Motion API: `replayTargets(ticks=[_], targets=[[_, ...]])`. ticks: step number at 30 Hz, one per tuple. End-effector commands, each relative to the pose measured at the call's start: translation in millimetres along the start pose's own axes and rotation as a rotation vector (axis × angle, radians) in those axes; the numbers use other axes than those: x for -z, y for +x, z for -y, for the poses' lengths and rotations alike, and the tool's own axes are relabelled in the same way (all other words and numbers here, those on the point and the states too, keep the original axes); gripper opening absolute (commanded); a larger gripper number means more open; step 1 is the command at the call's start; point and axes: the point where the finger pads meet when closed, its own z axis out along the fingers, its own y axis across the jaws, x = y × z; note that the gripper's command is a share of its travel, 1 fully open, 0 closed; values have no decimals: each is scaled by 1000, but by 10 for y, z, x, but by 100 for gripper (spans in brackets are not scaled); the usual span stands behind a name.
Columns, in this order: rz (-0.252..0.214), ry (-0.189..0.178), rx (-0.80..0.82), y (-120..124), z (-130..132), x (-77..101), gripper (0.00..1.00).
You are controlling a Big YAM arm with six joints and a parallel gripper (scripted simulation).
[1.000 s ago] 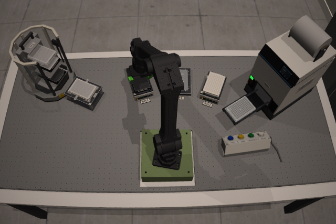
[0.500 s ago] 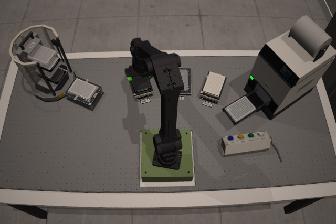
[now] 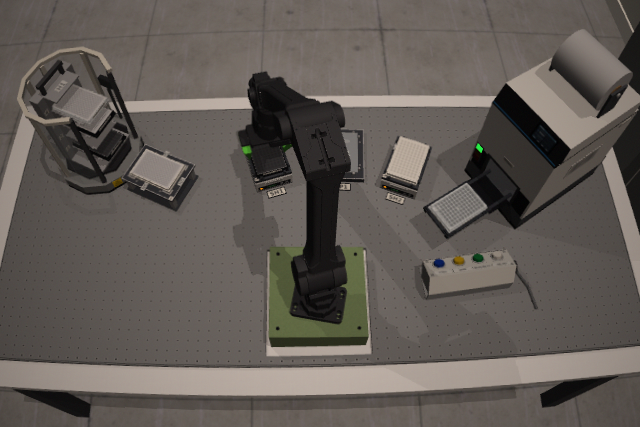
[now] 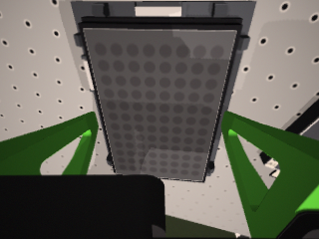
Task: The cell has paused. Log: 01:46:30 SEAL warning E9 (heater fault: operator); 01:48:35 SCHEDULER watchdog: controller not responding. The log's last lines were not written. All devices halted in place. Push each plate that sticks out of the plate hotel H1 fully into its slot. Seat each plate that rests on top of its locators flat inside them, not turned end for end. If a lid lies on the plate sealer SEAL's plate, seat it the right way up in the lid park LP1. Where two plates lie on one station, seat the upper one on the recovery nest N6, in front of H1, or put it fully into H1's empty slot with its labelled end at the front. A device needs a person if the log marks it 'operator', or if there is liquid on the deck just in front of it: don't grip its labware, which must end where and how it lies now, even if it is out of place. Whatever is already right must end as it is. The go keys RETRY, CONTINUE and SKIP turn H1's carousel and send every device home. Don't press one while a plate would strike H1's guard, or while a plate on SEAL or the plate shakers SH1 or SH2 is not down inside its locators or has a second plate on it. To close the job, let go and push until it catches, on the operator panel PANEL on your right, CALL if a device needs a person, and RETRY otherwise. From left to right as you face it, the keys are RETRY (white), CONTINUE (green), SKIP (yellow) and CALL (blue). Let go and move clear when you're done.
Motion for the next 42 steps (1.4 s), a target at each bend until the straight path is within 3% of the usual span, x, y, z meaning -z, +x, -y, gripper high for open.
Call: replayTargets(ticks=[1, 35, 38, 39, 42], targets=[[-19, -1, 5, 47, 43, -104, 100], [-19, -1, 5, 47, 43, -104, 100], [-31, -2, 6, 82, 32, -52, 100], [2, -1, 9, 25, 19, 106, 100], [51, 1, 13, -201, -8, 339, 100]])
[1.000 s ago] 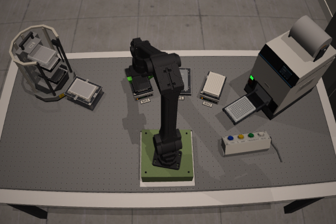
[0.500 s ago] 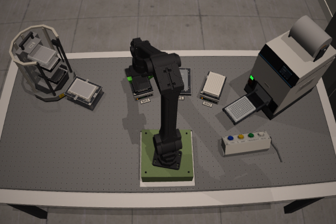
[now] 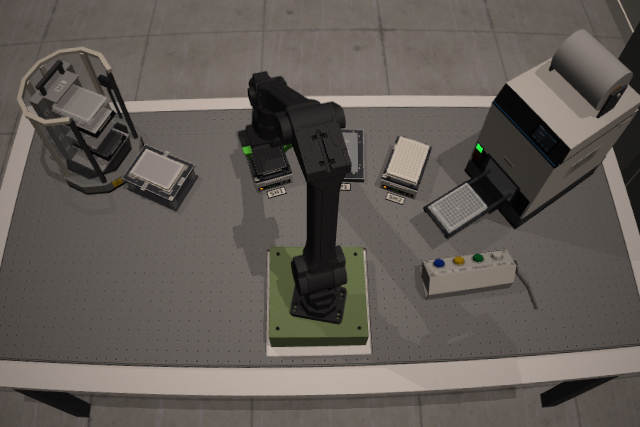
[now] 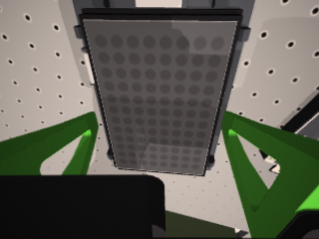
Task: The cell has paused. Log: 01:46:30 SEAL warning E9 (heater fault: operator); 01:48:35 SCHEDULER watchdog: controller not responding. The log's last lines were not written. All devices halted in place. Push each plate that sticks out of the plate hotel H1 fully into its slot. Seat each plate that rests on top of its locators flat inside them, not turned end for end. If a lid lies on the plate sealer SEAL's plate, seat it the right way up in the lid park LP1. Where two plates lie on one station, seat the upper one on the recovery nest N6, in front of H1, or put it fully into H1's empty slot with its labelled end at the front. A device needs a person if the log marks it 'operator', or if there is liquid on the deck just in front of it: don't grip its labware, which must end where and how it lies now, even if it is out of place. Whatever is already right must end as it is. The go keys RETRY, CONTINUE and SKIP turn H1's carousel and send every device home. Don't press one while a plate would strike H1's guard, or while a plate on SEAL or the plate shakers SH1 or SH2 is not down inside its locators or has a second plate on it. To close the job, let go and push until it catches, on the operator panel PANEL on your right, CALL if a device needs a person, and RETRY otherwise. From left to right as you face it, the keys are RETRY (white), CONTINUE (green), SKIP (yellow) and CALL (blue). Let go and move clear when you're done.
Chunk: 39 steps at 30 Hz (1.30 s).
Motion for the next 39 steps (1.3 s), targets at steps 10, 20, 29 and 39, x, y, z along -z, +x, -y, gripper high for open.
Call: replayTargets(ticks=[10, 20, 29, 39], targets=[[63, 0, 13, -226, -87, 586, 100], [46, 0, 2, -211, -67, 607, 100], [48, 0, 2, -215, -67, 608, 100], [48, 0, 2, -215, -67, 608, 100]])
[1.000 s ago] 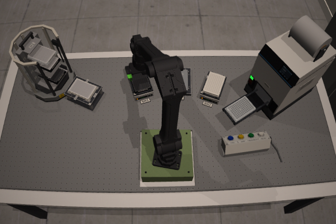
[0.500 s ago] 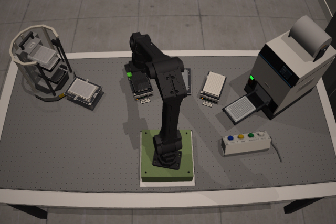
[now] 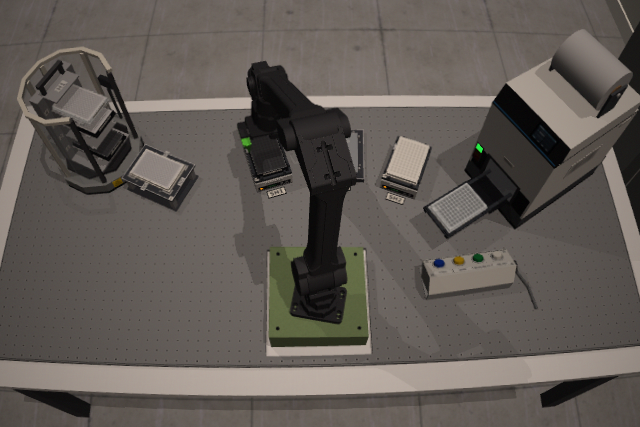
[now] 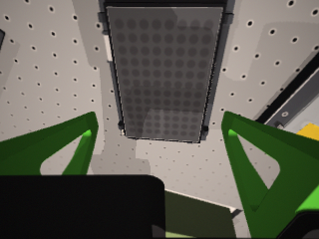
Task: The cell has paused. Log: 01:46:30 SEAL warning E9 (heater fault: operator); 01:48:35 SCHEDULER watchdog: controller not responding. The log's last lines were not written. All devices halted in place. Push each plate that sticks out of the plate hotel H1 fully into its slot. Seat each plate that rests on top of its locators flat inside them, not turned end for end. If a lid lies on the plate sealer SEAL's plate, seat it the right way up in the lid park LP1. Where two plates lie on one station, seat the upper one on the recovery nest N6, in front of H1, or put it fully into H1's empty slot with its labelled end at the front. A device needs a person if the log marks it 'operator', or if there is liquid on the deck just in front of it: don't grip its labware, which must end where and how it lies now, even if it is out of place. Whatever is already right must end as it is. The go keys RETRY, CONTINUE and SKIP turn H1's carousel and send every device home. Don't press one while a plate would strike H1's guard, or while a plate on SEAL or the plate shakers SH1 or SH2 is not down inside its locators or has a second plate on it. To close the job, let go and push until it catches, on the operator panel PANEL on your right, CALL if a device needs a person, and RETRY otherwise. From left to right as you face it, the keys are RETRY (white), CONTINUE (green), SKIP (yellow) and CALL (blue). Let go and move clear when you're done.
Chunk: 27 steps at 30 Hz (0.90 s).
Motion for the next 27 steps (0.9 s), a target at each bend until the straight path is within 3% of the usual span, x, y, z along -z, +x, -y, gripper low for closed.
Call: replayTargets(ticks=[1, 18, 19, 20, 22, 27], targets=[[53, 0, 0, -243, -34, 219, 100], [53, 0, 0, -243, -34, 219, 100], [32, -1, 2, -273, -89, 160, 100], [32, -1, 2, -273, -92, 188, 100], [70, -1, 4, -293, -106, 408, 100], [55, 0, -15, -284, -28, 422, 100]])
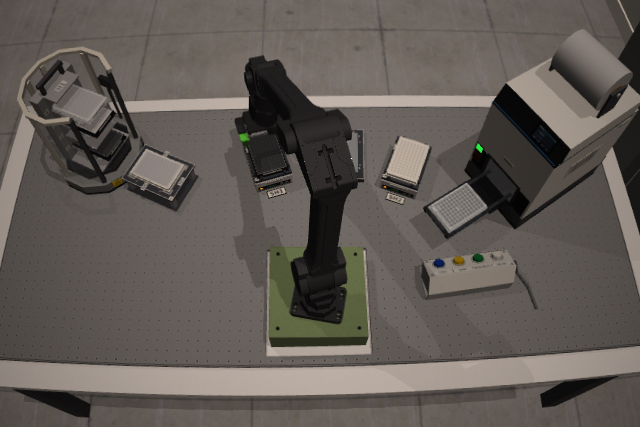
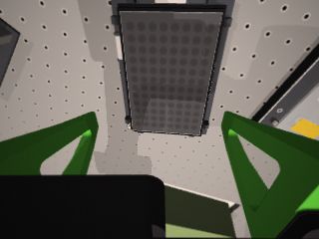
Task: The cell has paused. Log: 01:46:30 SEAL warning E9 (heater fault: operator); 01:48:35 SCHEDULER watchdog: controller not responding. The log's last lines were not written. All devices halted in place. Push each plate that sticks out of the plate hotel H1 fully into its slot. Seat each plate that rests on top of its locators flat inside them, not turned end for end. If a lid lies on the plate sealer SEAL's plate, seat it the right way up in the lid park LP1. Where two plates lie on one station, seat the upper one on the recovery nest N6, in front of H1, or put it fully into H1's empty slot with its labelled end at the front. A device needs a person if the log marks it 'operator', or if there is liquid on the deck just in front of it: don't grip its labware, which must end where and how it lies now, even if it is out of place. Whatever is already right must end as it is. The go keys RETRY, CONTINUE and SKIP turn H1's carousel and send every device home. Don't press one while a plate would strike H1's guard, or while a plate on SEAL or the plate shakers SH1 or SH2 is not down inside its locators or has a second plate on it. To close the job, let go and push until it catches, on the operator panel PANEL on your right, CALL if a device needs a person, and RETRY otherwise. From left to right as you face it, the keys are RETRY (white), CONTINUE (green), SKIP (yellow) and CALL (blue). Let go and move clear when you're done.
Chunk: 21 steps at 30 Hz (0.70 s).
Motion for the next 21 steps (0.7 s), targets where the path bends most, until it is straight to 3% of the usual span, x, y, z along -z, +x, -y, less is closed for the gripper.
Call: replayTargets(ticks=[1, 6, 9, 13, 15, 16, 21], targets=[[57, 0, -20, -250, 14, 315, 100], [68, 0, -13, -248, -34, 497, 100], [52, 0, -10, -241, -56, 507, 100], [69, -1, -5, -238, -92, 689, 100], [69, -1, -5, -238, -92, 689, 100], [32, 0, -10, -234, -70, 556, 100], [70, -1, -5, -229, -109, 854, 100]])
